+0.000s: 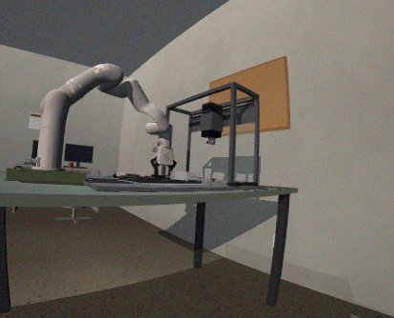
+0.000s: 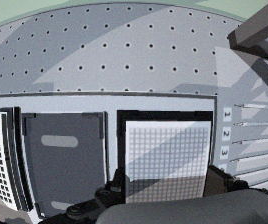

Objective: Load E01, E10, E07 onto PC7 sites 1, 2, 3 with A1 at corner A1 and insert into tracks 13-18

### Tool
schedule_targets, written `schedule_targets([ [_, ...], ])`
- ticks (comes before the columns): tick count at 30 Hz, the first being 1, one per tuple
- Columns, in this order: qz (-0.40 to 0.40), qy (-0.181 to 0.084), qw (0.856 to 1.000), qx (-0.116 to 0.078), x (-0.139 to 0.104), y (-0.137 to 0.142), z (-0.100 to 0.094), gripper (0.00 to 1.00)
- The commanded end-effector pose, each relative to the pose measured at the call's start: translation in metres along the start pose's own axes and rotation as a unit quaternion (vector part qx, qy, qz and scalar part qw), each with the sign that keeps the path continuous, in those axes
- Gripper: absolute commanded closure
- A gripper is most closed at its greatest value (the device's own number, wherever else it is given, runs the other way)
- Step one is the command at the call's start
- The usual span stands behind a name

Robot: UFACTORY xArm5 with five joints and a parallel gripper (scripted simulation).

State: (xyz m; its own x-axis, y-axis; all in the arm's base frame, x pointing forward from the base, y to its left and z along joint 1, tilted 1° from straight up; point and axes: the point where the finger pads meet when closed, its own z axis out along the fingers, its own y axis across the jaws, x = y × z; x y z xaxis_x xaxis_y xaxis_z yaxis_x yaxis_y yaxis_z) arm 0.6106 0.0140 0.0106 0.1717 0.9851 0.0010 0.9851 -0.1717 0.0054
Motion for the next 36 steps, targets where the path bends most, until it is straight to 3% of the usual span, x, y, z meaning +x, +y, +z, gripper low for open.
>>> schedule_targets([
  [1,0.0,0.01,1.0,0.0,0.0003,0.0016,-0.0022,1.0],
  [36,0.0,0.01,1.0,0.0,0.0002,0.0016,-0.0075,1.0],
])
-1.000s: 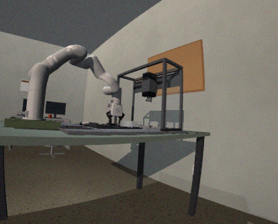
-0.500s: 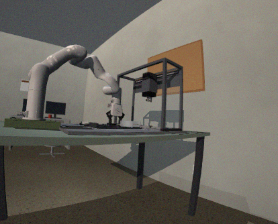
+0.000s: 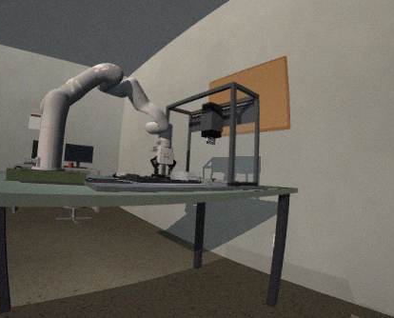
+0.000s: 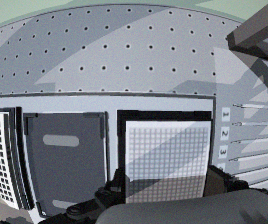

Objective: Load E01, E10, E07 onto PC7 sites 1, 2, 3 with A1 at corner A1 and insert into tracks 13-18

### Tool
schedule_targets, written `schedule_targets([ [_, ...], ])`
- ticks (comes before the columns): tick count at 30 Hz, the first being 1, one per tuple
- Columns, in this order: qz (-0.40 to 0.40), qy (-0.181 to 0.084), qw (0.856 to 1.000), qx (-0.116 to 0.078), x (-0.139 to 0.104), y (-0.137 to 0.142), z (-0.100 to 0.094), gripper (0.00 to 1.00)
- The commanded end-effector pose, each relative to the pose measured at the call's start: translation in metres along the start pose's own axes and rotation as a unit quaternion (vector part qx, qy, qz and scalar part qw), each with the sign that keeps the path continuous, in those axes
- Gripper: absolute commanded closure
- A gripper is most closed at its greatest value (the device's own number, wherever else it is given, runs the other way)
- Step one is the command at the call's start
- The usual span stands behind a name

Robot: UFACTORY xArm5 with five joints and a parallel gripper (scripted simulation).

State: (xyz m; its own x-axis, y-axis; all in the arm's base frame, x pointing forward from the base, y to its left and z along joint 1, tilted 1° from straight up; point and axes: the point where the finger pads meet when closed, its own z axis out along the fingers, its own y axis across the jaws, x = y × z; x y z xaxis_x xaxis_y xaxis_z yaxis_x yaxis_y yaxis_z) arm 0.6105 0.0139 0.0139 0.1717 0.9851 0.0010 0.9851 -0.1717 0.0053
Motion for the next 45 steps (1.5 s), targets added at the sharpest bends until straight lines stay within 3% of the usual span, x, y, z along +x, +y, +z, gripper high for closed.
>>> schedule_targets([
  [1,0.0,0.01,1.0,-0.001,0.0,0.002,-0.005,1.0],
  [33,0.0,0.01,1.0,-0.001,0.0,0.002,-0.019,1.0],
  [45,0.0,0.01,1.0,-0.001,0.0,0.002,-0.037,1.0],
])
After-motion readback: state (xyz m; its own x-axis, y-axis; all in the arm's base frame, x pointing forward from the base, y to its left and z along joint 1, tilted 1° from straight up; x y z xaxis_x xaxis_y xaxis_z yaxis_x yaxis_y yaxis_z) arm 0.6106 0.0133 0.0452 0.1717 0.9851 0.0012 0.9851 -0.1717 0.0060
